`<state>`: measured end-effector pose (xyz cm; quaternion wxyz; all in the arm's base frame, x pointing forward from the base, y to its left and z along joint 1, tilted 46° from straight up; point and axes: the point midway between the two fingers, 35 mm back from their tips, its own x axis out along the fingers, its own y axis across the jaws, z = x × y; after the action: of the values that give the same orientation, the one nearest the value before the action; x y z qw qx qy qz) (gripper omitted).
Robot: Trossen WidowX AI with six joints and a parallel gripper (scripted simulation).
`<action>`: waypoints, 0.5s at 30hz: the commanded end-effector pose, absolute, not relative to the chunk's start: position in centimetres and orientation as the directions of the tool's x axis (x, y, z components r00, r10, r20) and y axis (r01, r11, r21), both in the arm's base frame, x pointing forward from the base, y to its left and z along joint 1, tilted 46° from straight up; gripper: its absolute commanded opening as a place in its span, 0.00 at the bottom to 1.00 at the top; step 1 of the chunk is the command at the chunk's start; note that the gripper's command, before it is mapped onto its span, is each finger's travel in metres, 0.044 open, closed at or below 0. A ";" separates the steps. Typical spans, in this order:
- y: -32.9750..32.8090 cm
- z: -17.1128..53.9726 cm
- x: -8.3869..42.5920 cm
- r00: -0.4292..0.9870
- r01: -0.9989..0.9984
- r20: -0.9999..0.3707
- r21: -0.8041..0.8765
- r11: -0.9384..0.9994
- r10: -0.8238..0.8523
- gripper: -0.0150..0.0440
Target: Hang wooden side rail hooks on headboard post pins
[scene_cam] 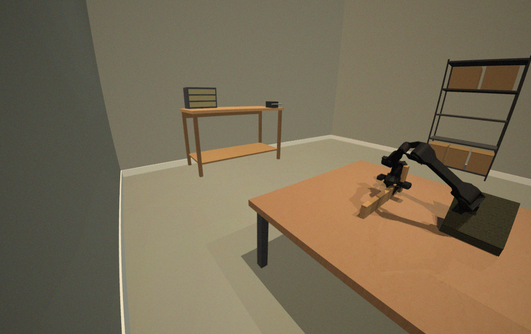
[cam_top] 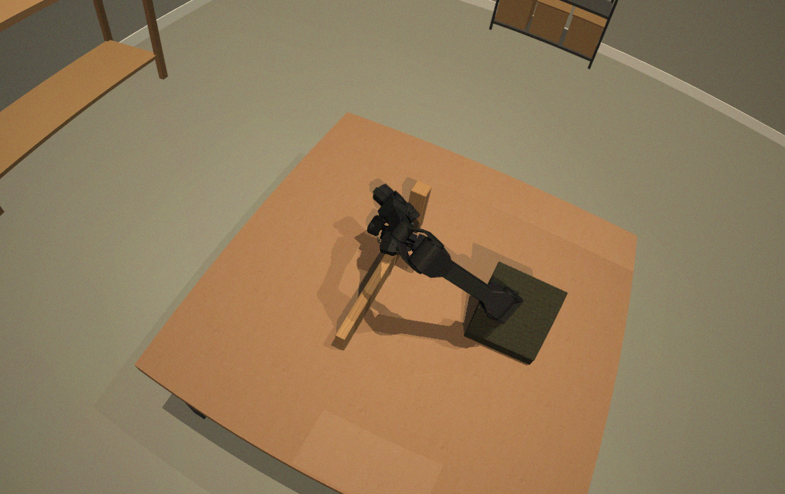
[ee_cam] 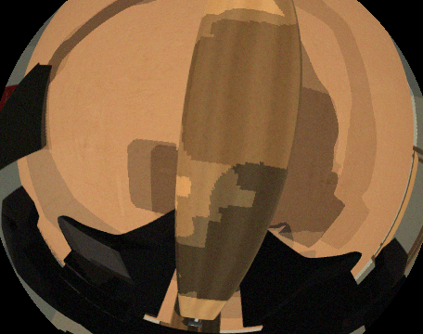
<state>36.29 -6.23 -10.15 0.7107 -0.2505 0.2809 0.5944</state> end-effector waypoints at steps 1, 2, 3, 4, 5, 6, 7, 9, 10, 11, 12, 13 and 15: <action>-6.2 -10.2 36.3 0.136 -0.986 -0.697 -0.022 0.168 0.704 0.25; -6.2 -10.2 36.3 0.136 -0.986 -0.697 -0.022 0.168 0.704 0.25; -6.2 -10.2 36.3 0.136 -0.986 -0.697 -0.022 0.168 0.704 0.25; -6.2 -10.1 36.3 0.138 -0.985 -0.696 -0.022 0.172 0.704 0.25; -6.2 -10.1 36.3 0.140 -0.984 -0.696 -0.022 0.174 0.705 0.25; -6.3 -10.1 36.3 0.141 -0.984 -0.695 -0.022 0.176 0.705 0.25; -6.3 -10.1 36.3 0.141 -0.984 -0.695 -0.022 0.176 0.705 0.25; -6.3 -10.1 36.3 0.141 -0.984 -0.695 -0.022 0.176 0.705 0.25; -6.3 -10.1 36.2 0.141 -0.984 -0.695 -0.022 0.176 0.705 0.25; -6.3 -10.1 36.2 0.141 -0.984 -0.695 -0.022 0.176 0.705 0.25; -6.3 -10.1 36.2 0.141 -0.984 -0.695 -0.022 0.176 0.705 0.25; -6.3 -10.1 36.2 0.141 -0.984 -0.695 -0.022 0.176 0.705 0.25; -6.4 -10.0 36.2 0.141 -0.984 -0.695 -0.022 0.176 0.705 0.25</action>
<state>36.29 -6.24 -10.10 0.7116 -0.2514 0.2797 0.5935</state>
